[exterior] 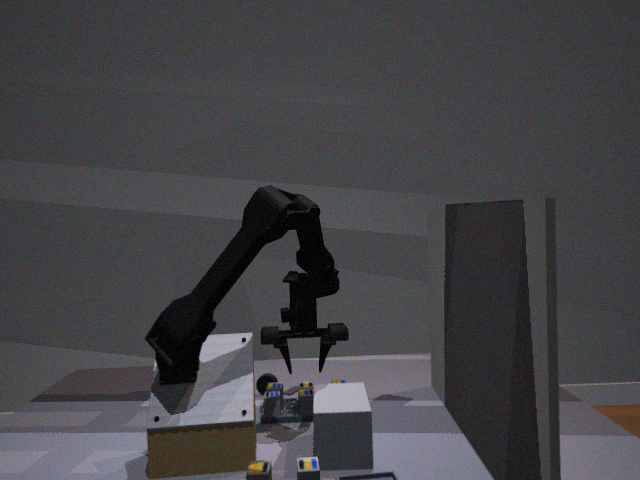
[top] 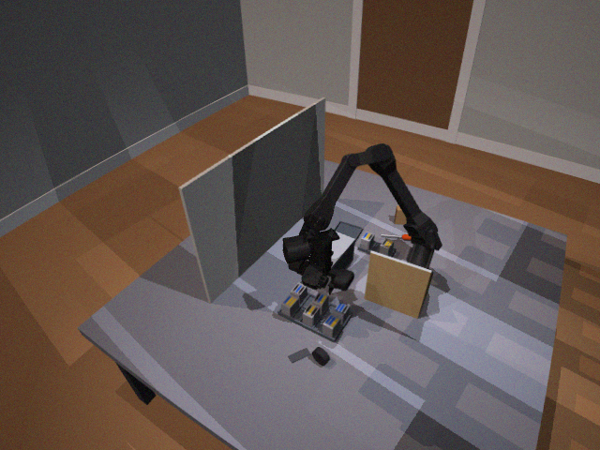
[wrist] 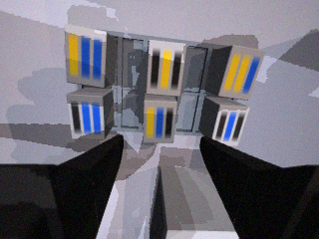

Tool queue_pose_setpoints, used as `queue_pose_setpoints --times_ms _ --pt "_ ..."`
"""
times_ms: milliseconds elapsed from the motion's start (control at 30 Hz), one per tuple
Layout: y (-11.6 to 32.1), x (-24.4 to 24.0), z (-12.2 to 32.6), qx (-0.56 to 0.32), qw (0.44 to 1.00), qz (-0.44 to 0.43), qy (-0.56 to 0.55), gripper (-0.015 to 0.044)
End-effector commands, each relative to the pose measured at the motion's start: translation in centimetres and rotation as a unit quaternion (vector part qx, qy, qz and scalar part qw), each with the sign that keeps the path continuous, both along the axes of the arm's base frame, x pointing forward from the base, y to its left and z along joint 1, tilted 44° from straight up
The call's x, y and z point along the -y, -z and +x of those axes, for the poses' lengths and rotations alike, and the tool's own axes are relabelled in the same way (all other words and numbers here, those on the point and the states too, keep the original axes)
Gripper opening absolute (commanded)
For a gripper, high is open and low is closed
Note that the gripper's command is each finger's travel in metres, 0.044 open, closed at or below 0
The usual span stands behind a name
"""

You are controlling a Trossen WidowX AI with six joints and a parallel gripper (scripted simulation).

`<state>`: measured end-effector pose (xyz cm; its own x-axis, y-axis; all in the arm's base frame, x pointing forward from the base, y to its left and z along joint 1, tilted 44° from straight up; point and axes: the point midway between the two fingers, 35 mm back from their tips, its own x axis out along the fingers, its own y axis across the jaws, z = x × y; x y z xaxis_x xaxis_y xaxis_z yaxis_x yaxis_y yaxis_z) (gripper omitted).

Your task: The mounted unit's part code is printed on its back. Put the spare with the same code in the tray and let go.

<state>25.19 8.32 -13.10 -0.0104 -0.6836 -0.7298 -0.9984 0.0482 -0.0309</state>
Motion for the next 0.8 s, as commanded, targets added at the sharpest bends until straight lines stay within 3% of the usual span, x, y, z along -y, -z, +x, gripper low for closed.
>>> queue_pose_setpoints --times_ms 0,767 --pt "0.4 0.4 0.1 0.0 1.0 -0.001 -0.003 0.03" --pt "3.2 3.0 0.2 0.0 1.0 -0.002 -0.003 0.03"
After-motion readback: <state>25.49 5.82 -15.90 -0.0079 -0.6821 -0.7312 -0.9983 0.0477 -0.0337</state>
